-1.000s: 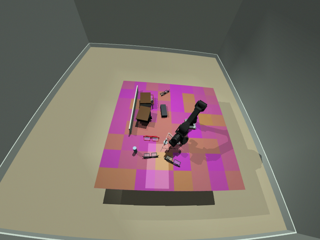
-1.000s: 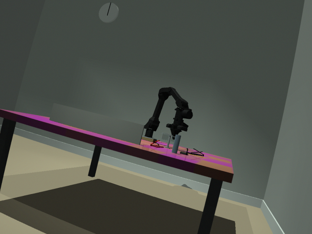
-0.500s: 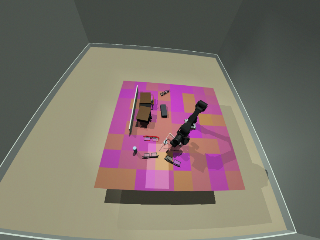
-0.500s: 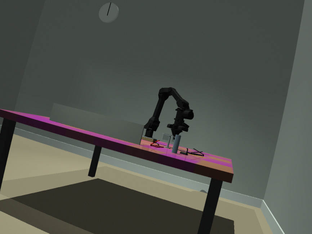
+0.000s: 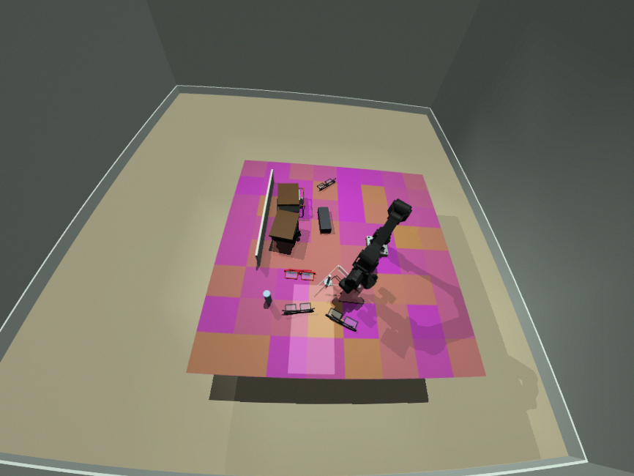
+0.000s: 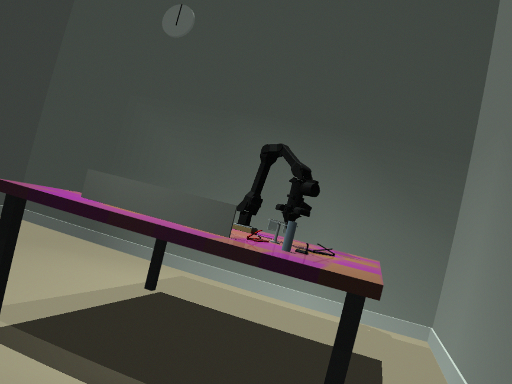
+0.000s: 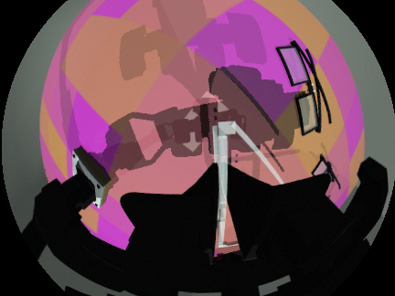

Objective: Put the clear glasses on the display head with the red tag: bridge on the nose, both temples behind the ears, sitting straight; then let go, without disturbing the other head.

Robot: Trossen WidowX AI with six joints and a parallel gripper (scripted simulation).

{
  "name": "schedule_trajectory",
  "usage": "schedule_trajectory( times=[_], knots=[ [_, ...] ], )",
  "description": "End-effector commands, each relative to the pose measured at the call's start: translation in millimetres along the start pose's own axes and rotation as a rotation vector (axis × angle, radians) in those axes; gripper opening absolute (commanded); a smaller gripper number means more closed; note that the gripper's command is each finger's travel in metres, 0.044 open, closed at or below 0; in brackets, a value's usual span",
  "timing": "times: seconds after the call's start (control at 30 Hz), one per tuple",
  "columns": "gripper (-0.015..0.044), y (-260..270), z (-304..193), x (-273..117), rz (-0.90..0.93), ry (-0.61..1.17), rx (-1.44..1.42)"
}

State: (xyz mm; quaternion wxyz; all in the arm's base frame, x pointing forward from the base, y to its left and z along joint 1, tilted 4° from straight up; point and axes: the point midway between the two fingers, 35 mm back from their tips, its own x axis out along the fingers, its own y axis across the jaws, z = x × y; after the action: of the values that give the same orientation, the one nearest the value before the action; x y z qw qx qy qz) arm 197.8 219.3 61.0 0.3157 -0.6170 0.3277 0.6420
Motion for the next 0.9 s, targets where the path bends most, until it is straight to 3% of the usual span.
schedule_trajectory(
  times=[0.0,0.87],
  knots=[
    [0.0000,1.4,4.9,0.5,0.003,-0.008,0.000],
    [0.0000,1.3,-0.4,0.6,0.003,-0.007,0.000]
  ],
)
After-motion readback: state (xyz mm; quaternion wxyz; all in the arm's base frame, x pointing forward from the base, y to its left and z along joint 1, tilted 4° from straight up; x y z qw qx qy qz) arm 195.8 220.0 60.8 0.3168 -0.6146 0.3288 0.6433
